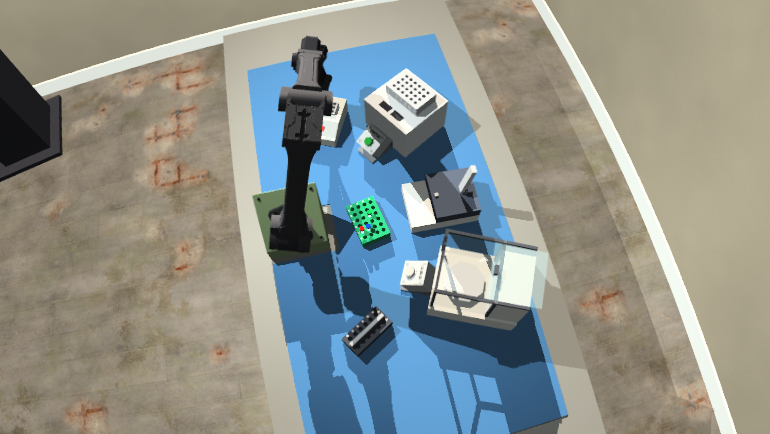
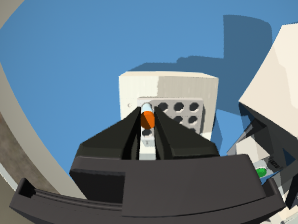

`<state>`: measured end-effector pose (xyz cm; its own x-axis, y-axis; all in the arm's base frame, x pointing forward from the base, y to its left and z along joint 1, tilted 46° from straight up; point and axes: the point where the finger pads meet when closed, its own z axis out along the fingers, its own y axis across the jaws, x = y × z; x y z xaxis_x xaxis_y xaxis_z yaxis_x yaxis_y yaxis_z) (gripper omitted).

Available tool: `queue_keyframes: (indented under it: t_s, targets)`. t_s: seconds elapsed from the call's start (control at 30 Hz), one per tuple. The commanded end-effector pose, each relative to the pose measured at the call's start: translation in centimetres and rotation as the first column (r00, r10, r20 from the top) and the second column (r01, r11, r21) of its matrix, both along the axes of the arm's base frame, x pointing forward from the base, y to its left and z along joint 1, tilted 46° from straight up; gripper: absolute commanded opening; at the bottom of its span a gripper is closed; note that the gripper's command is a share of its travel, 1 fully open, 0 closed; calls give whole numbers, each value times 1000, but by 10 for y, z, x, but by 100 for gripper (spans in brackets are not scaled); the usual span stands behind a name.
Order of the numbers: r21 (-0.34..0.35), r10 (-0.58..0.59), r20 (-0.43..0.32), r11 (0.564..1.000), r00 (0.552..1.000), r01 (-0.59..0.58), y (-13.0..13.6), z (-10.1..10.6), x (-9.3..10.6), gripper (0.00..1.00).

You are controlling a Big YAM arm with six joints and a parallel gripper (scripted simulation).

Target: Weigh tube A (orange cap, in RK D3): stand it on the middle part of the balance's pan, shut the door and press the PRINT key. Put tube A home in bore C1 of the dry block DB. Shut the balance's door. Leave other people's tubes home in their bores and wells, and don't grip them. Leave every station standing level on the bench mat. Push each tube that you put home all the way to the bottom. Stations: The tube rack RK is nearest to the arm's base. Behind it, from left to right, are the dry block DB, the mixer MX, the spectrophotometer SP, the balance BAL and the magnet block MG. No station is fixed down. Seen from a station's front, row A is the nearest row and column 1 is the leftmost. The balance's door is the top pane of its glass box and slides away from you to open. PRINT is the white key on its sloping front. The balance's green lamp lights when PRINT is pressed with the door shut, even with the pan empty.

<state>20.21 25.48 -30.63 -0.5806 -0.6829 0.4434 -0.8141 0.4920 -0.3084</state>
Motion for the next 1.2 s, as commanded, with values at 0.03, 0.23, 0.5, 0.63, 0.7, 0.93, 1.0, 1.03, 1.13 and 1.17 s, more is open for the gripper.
queue_keyframes:
  t_s: [0.03, 0.23, 0.5, 0.63, 0.7, 0.93, 1.0, 1.03, 1.13, 1.17]
  targets:
    - [-1, 0, -3, 1000, 1000, 0, -5, -13, 1, 9]
    - [-11, -1, -11, 1000, 1000, 1, -14, -13, -3, 9]
    - [-11, -1, -11, 1000, 1000, 1, -17, -15, -4, 9]
    - [-11, 1, -11, 1000, 1000, -1, -18, -16, -5, 9]
    - [-11, 0, -11, 1000, 1000, 0, -19, -17, -5, 9]
    - [-11, 2, -11, 1000, 1000, -2, -20, -19, -6, 9]
    - [-11, 0, -11, 1000, 1000, 0, -21, -19, -6, 9]
    - [-11, 0, -12, 1000, 1000, 0, -22, -20, -6, 9]
    - [-11, 0, -11, 1000, 1000, -1, -23, -21, -7, 9]
    - [-11, 1, -11, 1000, 1000, -1, -23, -21, -7, 9]
